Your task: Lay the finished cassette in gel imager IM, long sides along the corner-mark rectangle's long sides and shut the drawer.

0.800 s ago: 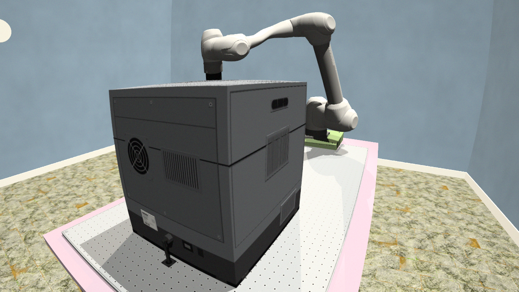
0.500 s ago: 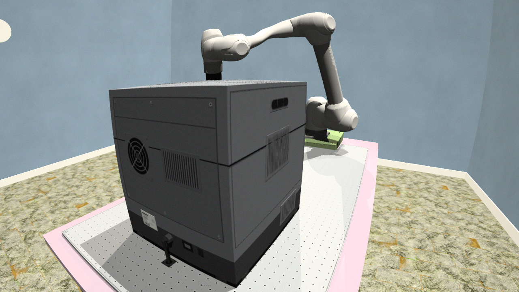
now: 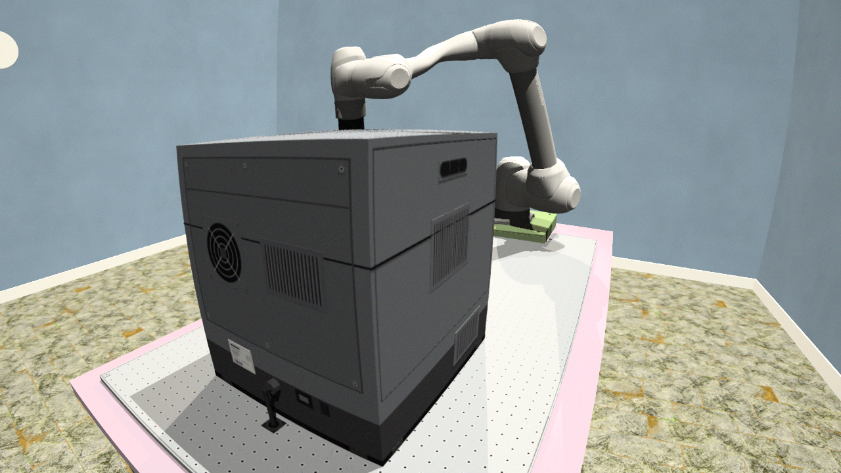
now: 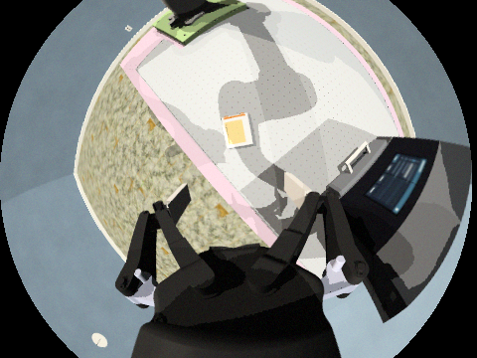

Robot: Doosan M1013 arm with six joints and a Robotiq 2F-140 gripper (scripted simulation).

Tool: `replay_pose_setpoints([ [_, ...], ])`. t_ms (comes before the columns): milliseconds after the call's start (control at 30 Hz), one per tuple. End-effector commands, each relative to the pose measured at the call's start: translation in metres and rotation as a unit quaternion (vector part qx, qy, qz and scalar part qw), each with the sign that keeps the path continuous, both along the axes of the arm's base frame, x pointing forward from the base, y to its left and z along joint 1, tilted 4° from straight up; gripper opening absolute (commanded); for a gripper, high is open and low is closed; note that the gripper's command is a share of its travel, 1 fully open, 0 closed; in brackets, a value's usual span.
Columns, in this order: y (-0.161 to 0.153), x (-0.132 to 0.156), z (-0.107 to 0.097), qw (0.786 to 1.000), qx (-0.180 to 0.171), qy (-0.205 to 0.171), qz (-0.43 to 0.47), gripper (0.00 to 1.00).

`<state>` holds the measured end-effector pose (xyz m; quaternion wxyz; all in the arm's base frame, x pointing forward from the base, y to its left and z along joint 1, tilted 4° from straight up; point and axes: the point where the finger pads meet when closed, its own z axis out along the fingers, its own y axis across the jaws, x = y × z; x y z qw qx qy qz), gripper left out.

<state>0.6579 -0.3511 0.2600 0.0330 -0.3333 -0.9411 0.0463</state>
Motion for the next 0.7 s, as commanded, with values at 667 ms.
replay_pose_setpoints([
  [667,0.098,-0.010,-0.012,0.938,-0.026,-0.045,-0.343,1.00],
])
